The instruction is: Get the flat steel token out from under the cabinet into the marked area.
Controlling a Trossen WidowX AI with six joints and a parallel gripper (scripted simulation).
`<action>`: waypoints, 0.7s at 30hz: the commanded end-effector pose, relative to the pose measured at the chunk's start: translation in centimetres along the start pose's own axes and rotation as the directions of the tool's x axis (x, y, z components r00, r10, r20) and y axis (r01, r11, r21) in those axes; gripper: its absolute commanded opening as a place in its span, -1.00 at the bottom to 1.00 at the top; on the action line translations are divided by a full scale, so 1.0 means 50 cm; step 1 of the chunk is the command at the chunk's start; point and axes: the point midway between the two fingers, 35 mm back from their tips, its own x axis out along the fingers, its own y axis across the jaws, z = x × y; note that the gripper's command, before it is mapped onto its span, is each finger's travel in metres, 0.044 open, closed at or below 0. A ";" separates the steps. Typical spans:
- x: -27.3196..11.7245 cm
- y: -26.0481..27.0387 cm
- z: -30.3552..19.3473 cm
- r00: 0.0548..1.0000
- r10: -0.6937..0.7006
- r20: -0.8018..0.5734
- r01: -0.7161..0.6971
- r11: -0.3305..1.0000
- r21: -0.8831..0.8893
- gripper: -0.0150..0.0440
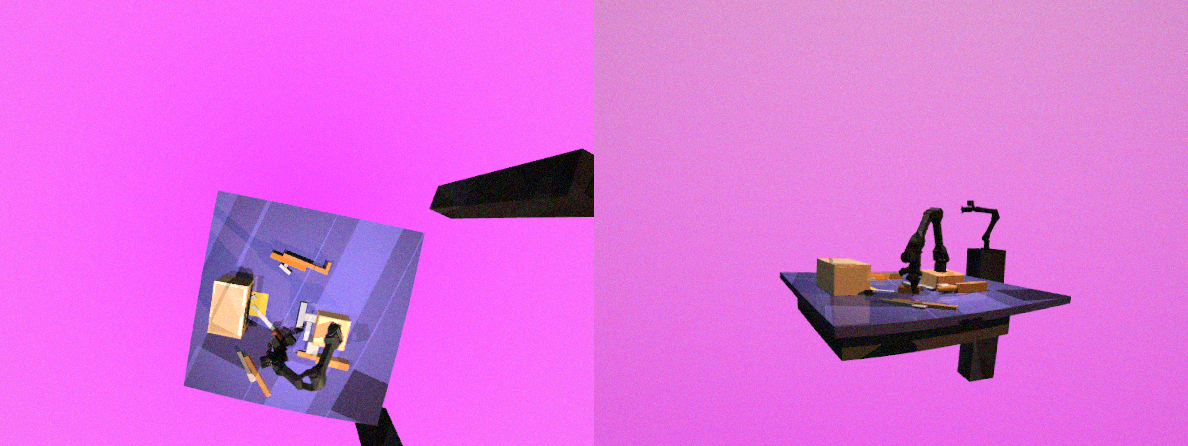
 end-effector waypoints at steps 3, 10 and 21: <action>0.000 0.000 -0.003 1.000 0.000 0.000 0.000 1.000 0.000 -0.49; -0.003 0.001 -0.019 1.000 -0.002 -0.001 0.002 1.000 0.000 -0.49; -0.005 0.002 -0.048 1.000 -0.003 -0.002 0.003 1.000 0.000 -0.49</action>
